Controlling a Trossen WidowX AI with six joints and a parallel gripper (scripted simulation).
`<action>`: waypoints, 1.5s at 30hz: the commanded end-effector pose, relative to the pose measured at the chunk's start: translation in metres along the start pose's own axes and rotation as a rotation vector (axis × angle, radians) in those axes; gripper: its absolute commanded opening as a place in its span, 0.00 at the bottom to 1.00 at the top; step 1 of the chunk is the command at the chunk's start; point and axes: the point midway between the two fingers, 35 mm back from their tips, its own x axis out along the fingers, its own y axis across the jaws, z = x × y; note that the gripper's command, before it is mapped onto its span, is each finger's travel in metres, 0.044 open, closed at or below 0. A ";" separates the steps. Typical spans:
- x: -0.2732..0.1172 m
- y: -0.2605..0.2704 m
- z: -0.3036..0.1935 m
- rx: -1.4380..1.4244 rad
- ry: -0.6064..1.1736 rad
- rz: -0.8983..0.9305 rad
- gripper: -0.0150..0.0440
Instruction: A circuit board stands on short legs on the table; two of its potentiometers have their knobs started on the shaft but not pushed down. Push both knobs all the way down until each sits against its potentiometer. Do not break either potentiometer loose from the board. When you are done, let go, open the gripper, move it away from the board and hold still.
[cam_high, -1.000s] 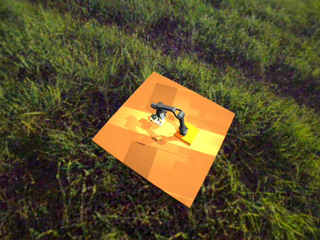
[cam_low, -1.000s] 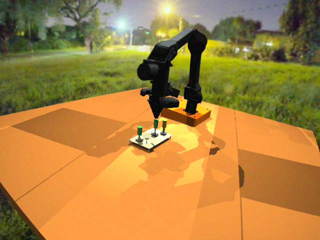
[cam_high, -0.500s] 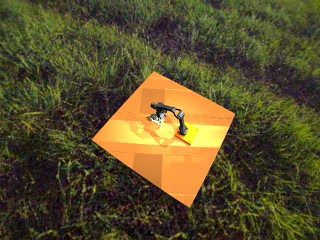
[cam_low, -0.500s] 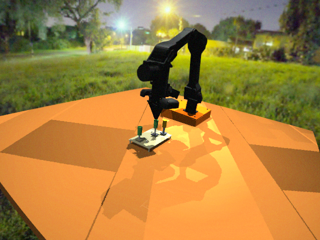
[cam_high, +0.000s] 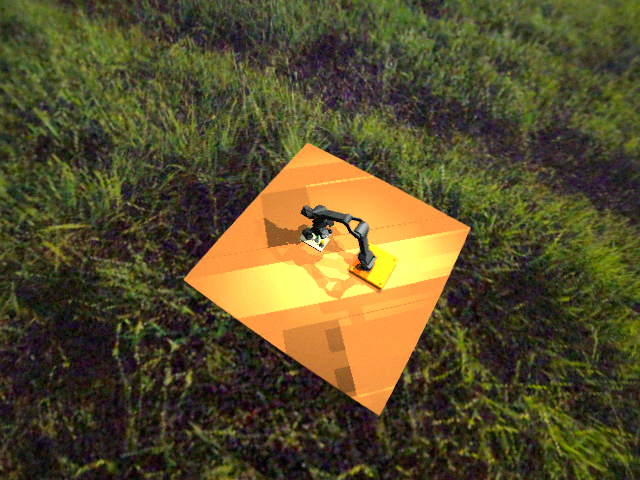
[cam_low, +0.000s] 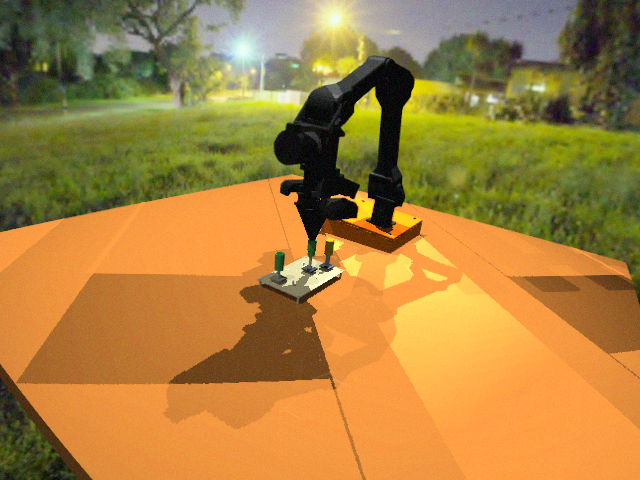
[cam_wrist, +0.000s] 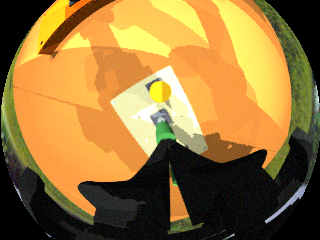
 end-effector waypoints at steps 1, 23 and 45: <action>0.002 -0.001 0.001 0.001 -0.009 -0.003 0.25; 0.007 -0.001 0.001 0.001 -0.009 -0.003 0.25; 0.015 -0.001 0.001 0.001 -0.009 -0.003 0.25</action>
